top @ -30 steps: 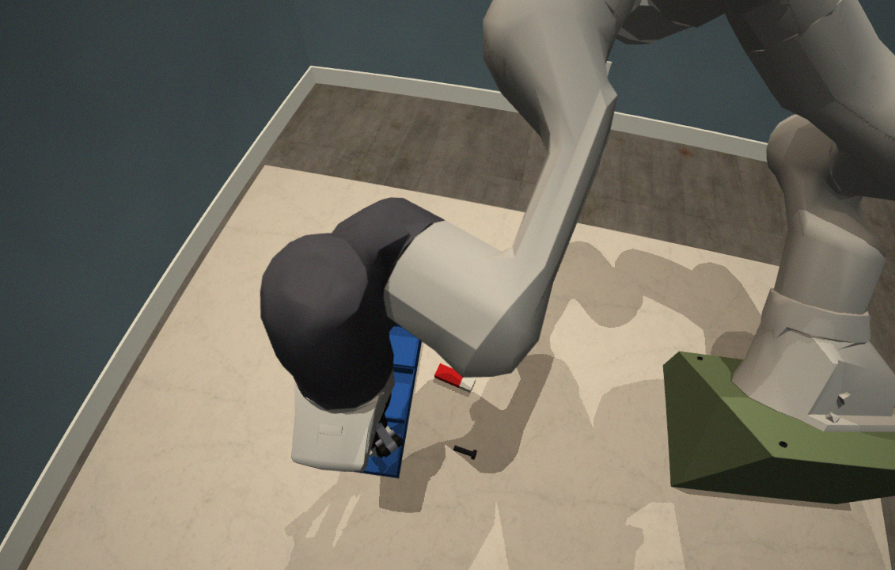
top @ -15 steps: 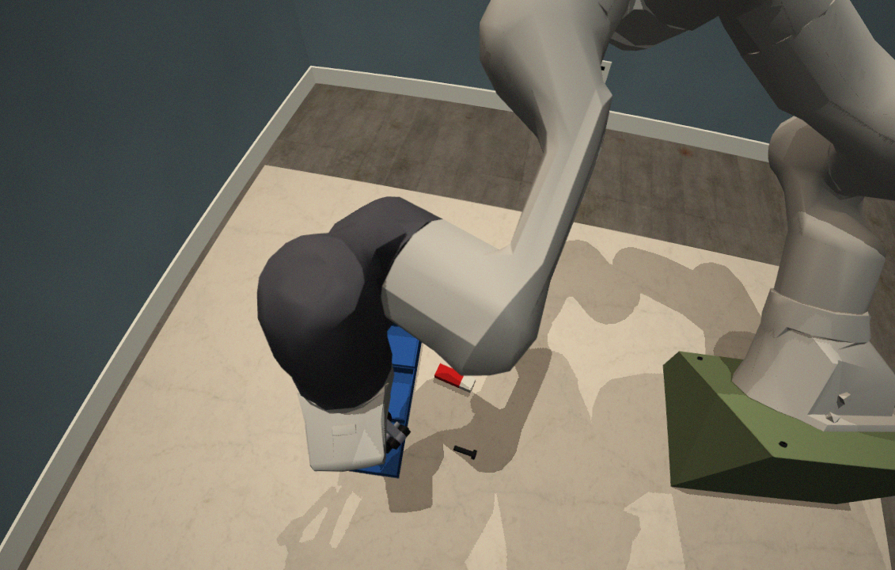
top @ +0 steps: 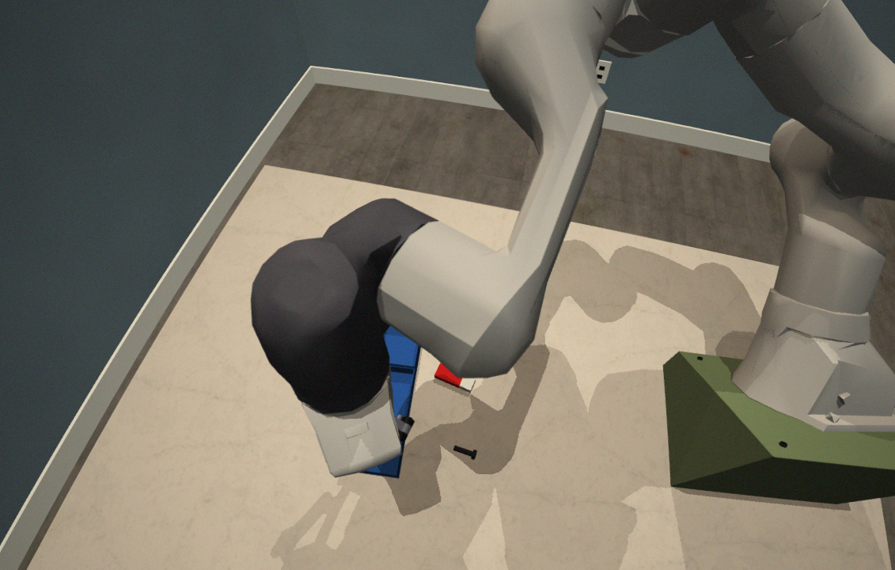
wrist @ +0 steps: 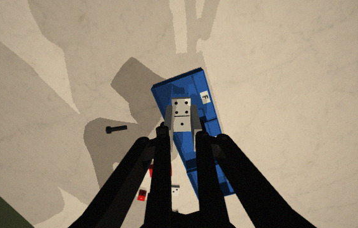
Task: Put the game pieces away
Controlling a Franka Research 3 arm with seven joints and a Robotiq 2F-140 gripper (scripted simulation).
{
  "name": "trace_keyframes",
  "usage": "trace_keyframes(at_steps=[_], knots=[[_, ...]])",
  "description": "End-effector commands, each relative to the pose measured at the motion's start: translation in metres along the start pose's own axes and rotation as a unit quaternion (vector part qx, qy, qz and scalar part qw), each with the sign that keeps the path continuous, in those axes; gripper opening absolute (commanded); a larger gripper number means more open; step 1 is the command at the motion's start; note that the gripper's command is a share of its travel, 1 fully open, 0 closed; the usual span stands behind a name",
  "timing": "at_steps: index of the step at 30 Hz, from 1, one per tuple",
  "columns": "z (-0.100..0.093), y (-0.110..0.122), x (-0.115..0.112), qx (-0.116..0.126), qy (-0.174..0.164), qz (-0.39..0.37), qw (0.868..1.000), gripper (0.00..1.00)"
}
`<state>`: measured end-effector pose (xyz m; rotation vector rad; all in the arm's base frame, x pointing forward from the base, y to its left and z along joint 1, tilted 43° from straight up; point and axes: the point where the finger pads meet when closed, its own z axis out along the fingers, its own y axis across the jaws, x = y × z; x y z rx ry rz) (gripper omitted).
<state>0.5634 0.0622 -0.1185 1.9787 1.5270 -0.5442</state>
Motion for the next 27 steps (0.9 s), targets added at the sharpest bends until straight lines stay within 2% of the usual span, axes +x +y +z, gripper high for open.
trace_keyframes(at_steps=[1,11,27], knots=[[0.001,0.0008,-0.0027,0.005,-0.008,-0.078,0.997,0.13],[0.001,0.0006,-0.0027,0.009,-0.016,-0.151,0.988,0.13],[0.0011,0.0004,-0.0012,0.009,-0.016,-0.153,0.988,0.13]])
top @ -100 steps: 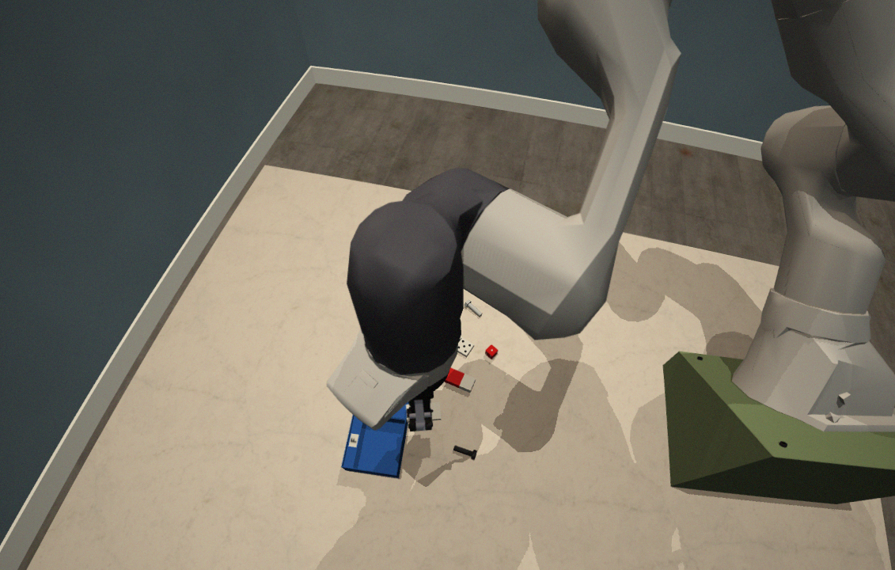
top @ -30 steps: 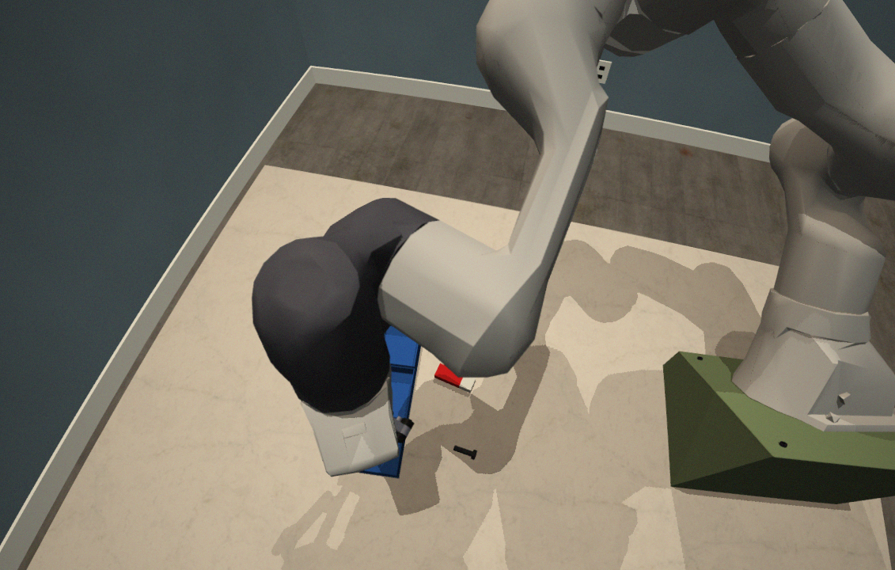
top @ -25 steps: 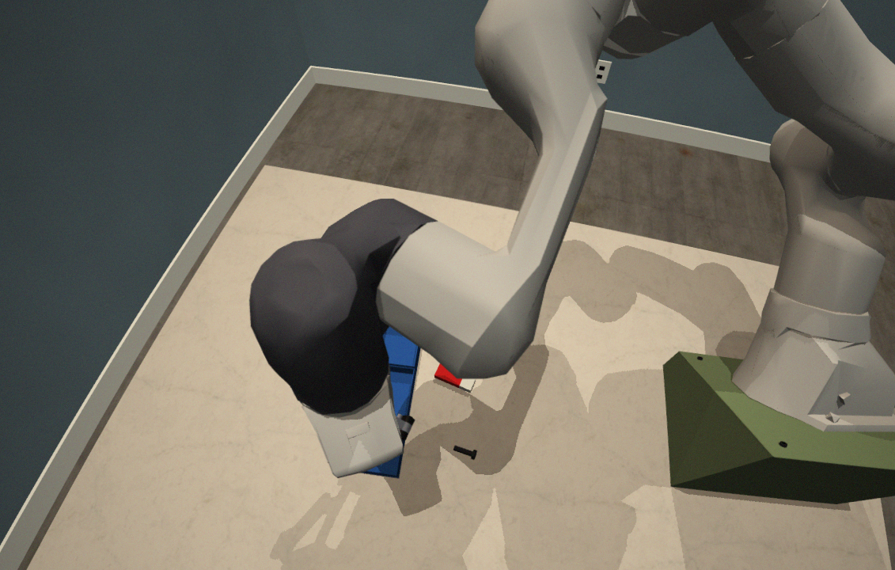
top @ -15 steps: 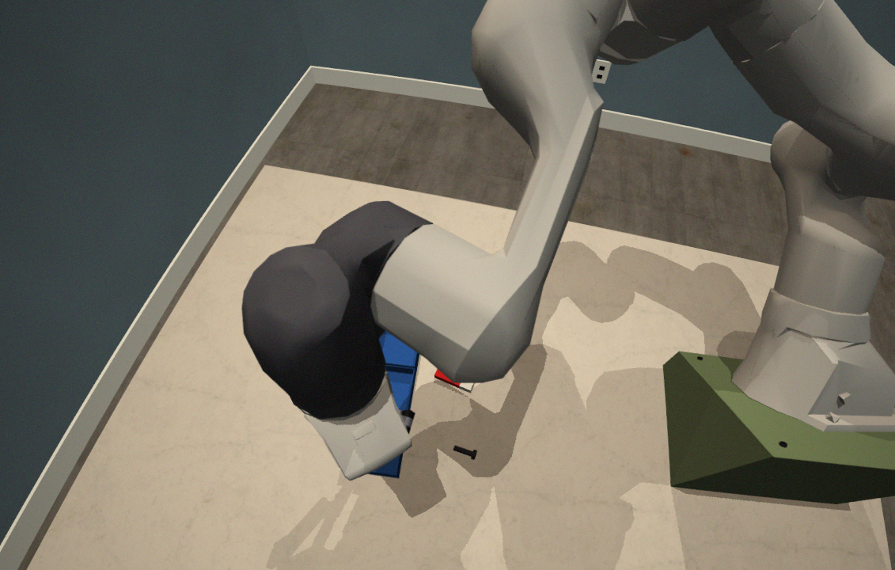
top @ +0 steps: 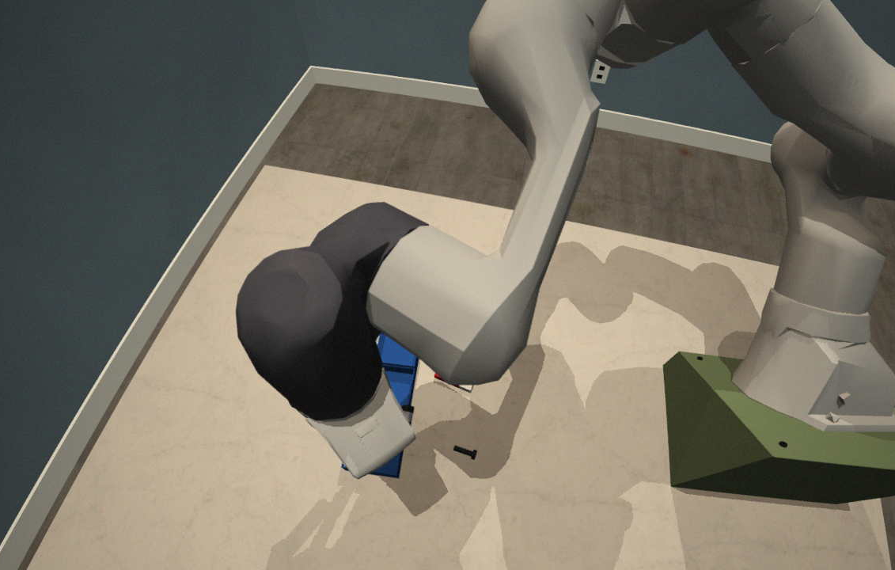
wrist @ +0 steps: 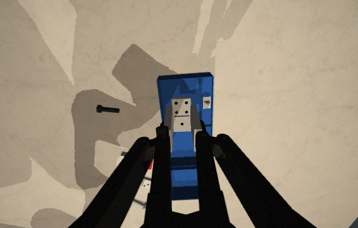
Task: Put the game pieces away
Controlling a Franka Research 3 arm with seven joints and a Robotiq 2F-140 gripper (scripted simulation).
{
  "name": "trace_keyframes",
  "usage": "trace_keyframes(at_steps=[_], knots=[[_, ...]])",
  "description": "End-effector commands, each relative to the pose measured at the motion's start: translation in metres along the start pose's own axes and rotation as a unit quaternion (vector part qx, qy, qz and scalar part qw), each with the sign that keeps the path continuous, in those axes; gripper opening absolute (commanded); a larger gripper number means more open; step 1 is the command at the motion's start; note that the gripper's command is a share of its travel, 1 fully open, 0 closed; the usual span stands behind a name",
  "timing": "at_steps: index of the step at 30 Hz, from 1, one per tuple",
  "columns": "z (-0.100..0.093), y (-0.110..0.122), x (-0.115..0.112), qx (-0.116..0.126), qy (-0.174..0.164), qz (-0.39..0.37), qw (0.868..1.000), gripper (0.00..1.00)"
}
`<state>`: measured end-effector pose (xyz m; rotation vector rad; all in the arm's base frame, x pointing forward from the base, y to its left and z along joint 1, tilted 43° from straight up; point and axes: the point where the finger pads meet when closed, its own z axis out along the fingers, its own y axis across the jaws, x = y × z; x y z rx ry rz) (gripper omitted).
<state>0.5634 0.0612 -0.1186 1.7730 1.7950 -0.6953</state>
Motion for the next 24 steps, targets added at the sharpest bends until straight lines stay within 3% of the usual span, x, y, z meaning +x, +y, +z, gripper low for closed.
trace_keyframes(at_steps=[1,12,24], knots=[[0.0,0.0,0.0,0.001,-0.002,-0.015,1.0,0.13],[0.0,0.0,0.001,0.001,-0.002,-0.015,1.0,0.13],[0.02,0.0,0.001,0.001,-0.002,-0.015,1.0,0.13]])
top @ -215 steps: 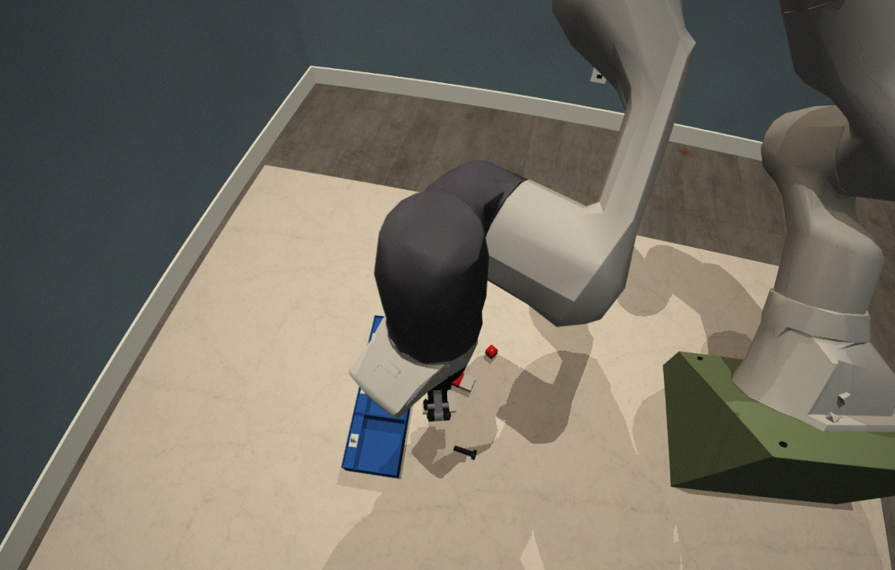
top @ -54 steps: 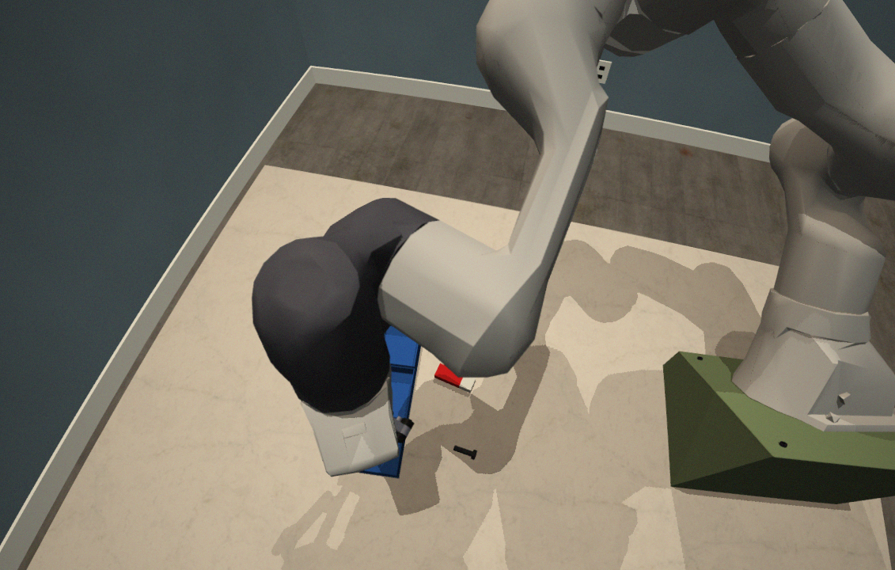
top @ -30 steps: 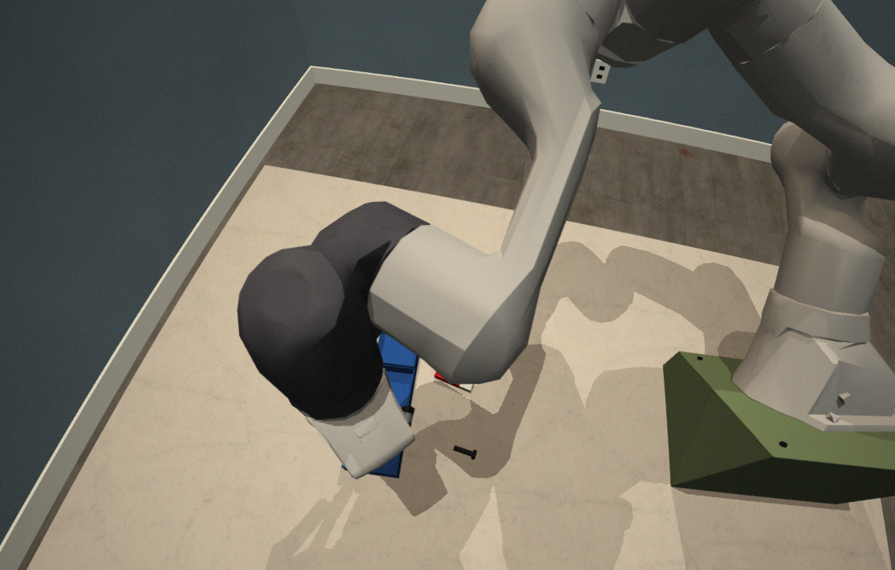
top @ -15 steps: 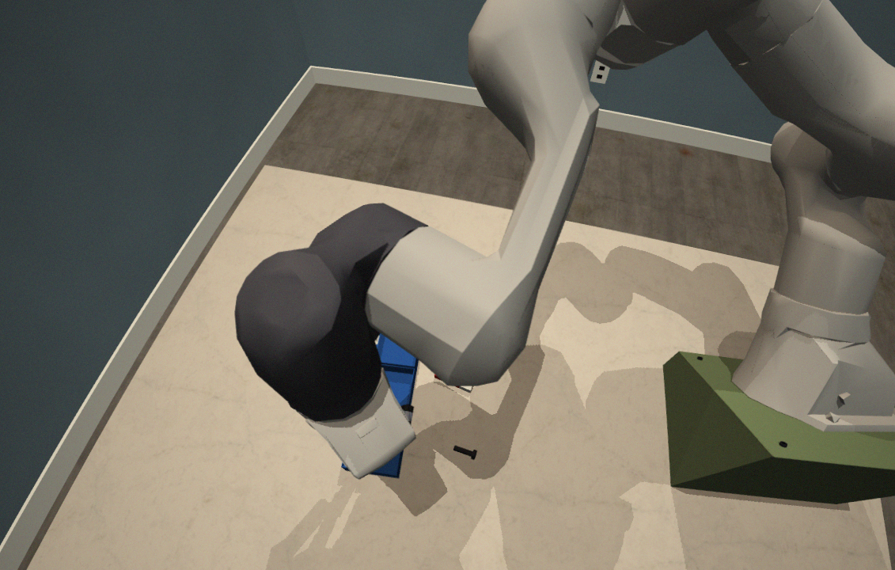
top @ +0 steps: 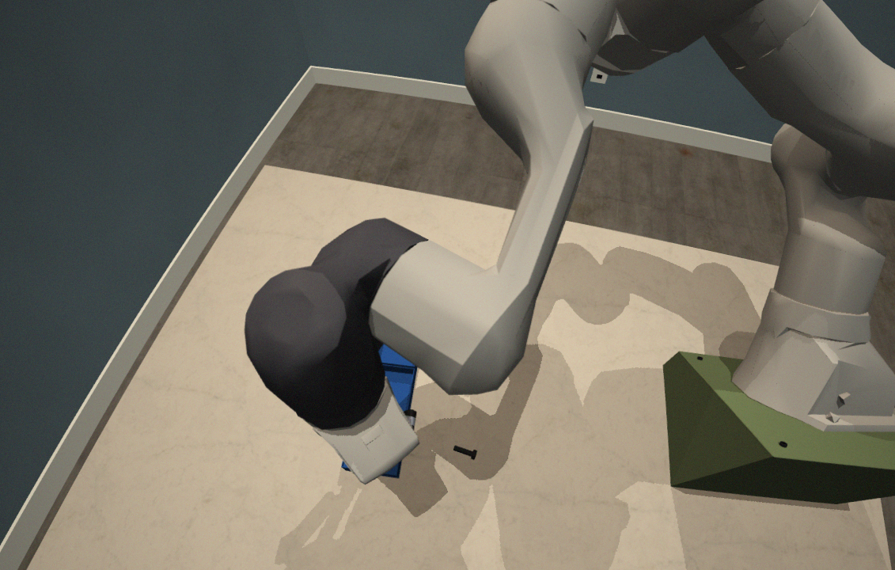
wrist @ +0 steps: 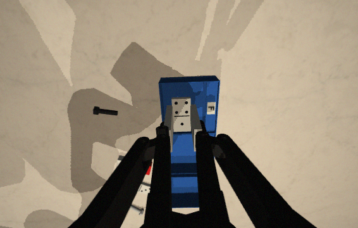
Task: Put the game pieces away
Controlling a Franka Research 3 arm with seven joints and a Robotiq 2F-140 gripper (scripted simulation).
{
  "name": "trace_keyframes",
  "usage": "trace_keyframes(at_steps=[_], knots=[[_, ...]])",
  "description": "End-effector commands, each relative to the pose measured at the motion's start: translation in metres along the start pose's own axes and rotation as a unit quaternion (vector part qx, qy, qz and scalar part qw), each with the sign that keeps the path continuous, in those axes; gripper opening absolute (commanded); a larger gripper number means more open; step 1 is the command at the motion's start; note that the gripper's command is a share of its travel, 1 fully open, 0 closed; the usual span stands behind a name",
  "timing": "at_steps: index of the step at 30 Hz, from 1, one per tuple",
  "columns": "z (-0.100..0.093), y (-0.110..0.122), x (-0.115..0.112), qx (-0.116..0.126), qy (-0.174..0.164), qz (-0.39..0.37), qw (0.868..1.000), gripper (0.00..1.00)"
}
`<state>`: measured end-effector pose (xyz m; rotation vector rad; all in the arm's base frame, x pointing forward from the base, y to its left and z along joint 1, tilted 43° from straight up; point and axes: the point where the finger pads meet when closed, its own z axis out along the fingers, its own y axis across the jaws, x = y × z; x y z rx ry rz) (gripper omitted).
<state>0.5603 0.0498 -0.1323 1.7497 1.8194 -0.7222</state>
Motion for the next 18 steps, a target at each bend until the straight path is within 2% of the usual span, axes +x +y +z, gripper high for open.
trace_keyframes(at_steps=[1,12,18], knots=[[0.005,0.003,0.0,-0.003,0.002,0.0,1.0,0.13],[0.027,0.003,0.0,-0.003,0.002,0.0,1.0,0.13],[0.027,0.005,0.001,-0.003,0.002,0.0,1.0,0.13]])
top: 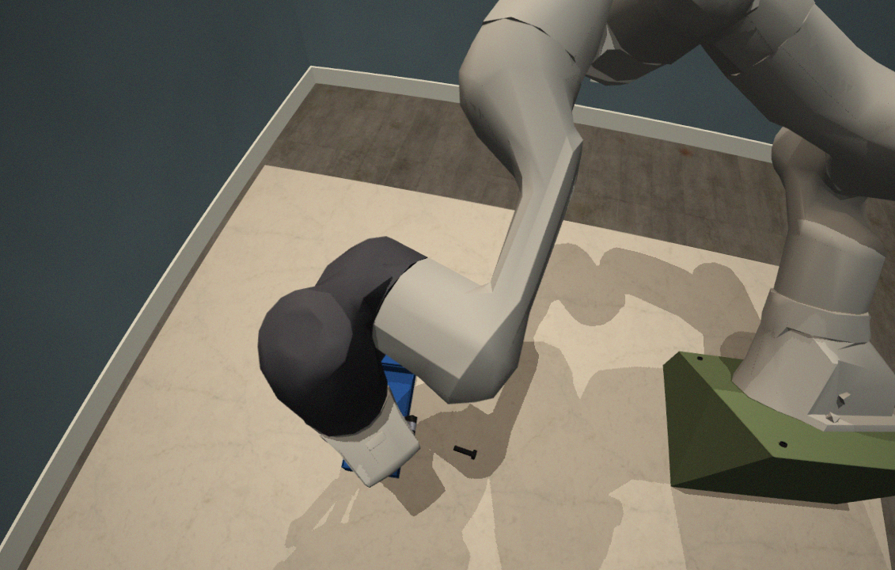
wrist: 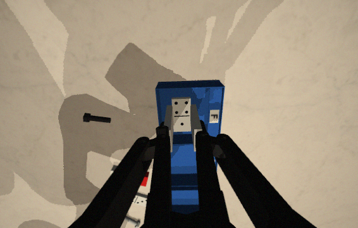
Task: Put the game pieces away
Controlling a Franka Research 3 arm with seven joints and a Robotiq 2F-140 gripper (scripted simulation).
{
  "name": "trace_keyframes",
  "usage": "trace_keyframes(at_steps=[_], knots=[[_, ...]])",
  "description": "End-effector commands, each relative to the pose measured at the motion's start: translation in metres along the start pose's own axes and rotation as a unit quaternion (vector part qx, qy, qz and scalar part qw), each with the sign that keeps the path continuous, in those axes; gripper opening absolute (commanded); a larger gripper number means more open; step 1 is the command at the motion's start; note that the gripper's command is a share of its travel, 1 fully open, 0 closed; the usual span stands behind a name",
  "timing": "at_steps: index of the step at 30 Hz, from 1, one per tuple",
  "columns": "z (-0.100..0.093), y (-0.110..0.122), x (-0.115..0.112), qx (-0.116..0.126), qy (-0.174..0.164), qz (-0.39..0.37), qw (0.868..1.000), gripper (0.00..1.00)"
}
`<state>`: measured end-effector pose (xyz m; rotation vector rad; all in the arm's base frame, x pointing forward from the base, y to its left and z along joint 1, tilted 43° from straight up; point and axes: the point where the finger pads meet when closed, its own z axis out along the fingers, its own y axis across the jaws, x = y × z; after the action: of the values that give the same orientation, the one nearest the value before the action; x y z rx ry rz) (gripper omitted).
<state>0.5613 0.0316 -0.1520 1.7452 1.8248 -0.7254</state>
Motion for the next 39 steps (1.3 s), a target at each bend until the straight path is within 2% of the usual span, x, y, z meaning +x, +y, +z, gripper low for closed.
trace_keyframes(at_steps=[1,11,12,29,39], knots=[[0.0,0.004,0.001,-0.003,0.002,0.003,1.0,0.13],[0.0,0.005,0.001,-0.003,0.002,0.003,1.0,0.13],[0.0,0.005,0.001,-0.003,0.002,0.003,1.0,0.19],[0.0,0.005,0.001,-0.003,0.002,0.003,1.0,0.19],[-0.011,0.005,0.001,-0.003,0.002,0.003,1.0,0.19]])
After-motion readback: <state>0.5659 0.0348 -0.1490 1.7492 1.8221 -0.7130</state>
